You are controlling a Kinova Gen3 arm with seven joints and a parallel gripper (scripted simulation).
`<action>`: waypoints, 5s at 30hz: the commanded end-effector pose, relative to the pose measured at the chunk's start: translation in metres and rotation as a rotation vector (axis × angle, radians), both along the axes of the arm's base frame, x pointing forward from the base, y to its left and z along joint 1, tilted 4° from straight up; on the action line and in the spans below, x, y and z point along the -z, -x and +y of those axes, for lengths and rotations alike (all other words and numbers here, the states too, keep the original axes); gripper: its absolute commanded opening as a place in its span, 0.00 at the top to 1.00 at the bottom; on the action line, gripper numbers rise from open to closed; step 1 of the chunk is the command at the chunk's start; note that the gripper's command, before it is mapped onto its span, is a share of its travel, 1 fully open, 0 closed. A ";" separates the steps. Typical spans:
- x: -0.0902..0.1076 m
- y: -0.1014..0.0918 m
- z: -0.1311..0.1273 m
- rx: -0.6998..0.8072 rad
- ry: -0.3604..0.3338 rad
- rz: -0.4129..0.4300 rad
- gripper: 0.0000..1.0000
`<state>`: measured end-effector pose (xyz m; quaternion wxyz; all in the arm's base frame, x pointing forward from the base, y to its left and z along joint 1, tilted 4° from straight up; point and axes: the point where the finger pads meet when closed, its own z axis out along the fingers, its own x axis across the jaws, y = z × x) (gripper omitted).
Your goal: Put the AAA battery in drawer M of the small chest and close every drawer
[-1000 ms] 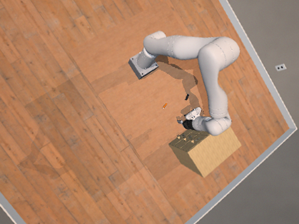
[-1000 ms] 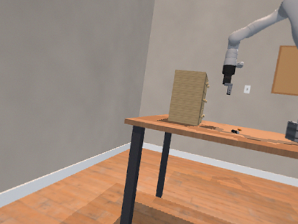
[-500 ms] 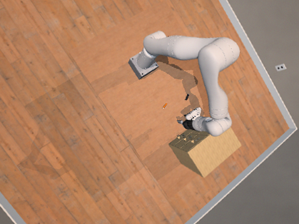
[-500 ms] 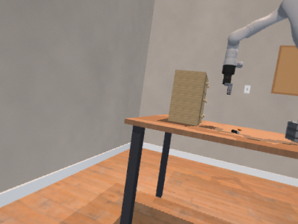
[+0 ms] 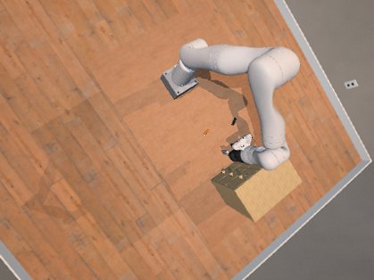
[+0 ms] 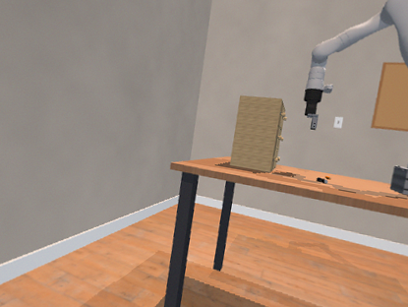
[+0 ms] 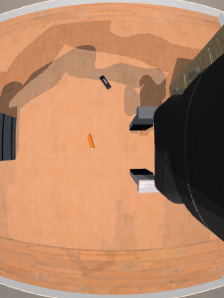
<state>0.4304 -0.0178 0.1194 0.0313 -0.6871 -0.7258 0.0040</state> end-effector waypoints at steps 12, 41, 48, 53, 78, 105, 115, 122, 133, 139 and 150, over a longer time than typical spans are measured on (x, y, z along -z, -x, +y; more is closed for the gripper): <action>-0.001 -0.001 0.000 0.000 0.000 -0.002 0.00; -0.001 -0.001 0.000 0.003 0.000 -0.002 0.00; -0.001 -0.001 0.001 0.012 0.001 -0.002 0.00; -0.001 -0.001 0.001 0.029 0.002 -0.001 0.00; 0.000 0.000 0.013 0.252 0.013 0.007 0.00; 0.000 0.000 0.037 0.742 0.037 0.026 0.00; 0.000 0.000 0.050 0.993 0.050 0.035 0.00; 0.001 0.001 0.059 1.171 0.059 0.042 0.00; 0.001 0.001 0.073 1.448 0.072 0.052 0.00; 0.001 0.001 0.082 1.634 0.082 0.059 0.00; 0.001 0.001 0.096 1.908 0.095 0.070 0.00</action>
